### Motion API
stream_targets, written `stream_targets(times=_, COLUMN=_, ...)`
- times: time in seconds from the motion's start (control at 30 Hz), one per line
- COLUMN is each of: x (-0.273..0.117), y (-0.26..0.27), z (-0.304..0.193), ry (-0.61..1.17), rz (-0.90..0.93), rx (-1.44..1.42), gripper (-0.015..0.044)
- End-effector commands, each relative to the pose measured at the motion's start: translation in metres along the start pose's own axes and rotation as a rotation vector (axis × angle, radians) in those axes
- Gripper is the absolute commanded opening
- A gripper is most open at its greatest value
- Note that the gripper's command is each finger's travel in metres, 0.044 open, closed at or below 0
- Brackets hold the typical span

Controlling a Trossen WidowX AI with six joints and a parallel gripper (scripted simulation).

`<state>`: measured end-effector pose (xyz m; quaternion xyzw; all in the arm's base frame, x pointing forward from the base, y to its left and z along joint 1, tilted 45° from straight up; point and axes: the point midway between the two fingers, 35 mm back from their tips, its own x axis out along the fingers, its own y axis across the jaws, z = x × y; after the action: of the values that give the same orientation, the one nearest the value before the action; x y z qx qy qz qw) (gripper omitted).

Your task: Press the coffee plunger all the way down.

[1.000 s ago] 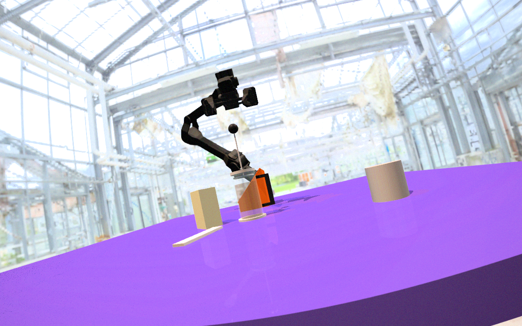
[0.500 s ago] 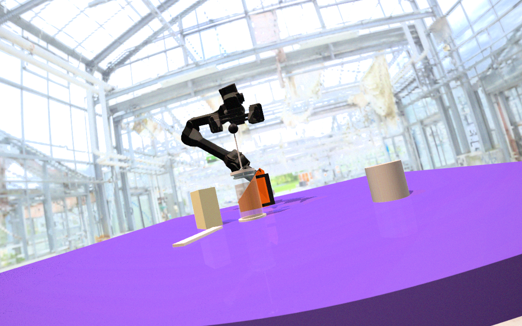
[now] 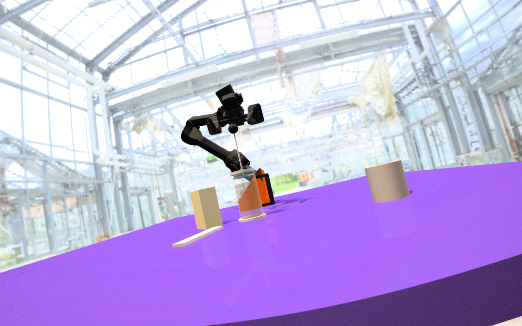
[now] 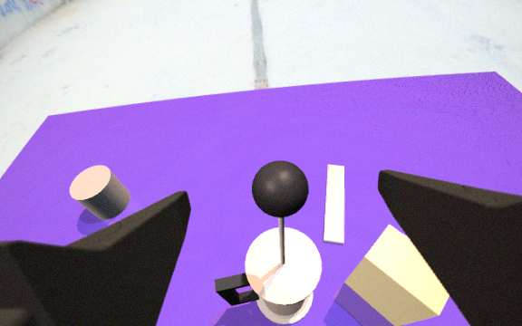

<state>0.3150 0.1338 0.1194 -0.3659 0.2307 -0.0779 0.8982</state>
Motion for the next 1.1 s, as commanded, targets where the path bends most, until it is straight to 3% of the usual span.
stream_targets(times=0.0, x=0.006, y=0.002, z=-0.001, ry=0.000, rz=0.004, rx=-0.008, gripper=0.0440)
stream_targets(times=0.33, x=0.018, y=0.001, z=-0.001, ry=-0.003, rz=0.002, rx=-0.009, gripper=0.0440)
stream_targets(times=0.73, x=0.018, y=0.001, z=-0.001, ry=-0.003, rz=0.002, rx=-0.009, gripper=0.0125)
stream_targets(times=1.07, x=0.018, y=0.001, z=-0.001, ry=-0.003, rz=0.002, rx=-0.009, gripper=0.0118)
